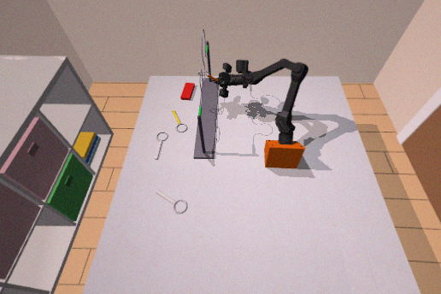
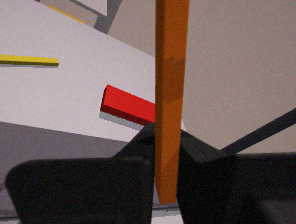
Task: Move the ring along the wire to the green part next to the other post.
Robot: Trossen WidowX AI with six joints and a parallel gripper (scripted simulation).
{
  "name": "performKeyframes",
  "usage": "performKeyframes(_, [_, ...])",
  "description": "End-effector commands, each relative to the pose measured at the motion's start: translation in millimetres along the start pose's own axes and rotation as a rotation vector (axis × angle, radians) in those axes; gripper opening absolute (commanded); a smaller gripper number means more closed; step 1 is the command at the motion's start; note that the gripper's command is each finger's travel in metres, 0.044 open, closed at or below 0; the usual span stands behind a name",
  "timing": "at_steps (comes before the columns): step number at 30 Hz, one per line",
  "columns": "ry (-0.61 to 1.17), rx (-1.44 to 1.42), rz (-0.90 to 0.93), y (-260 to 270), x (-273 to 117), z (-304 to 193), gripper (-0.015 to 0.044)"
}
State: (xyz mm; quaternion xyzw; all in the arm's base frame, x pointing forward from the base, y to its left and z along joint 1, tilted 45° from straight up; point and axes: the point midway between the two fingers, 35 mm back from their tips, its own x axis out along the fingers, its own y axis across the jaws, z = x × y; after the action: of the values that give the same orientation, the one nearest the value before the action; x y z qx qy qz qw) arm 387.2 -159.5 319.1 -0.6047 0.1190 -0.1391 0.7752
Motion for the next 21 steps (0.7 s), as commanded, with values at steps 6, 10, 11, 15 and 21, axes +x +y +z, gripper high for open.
performKeyframes(6, [0.02, 0.176, 0.098, 31, -6, 4, -0.015])
performKeyframes(10, [0.028, 0.239, 0.134, 42, -9, 7, -0.015])
performKeyframes(11, [0.03, 0.254, 0.143, 45, -10, 8, -0.015])
performKeyframes(15, [0.037, 0.304, 0.172, 55, -13, 11, -0.015])
performKeyframes(21, [0.045, 0.369, 0.21, 68, -17, 16, -0.015])
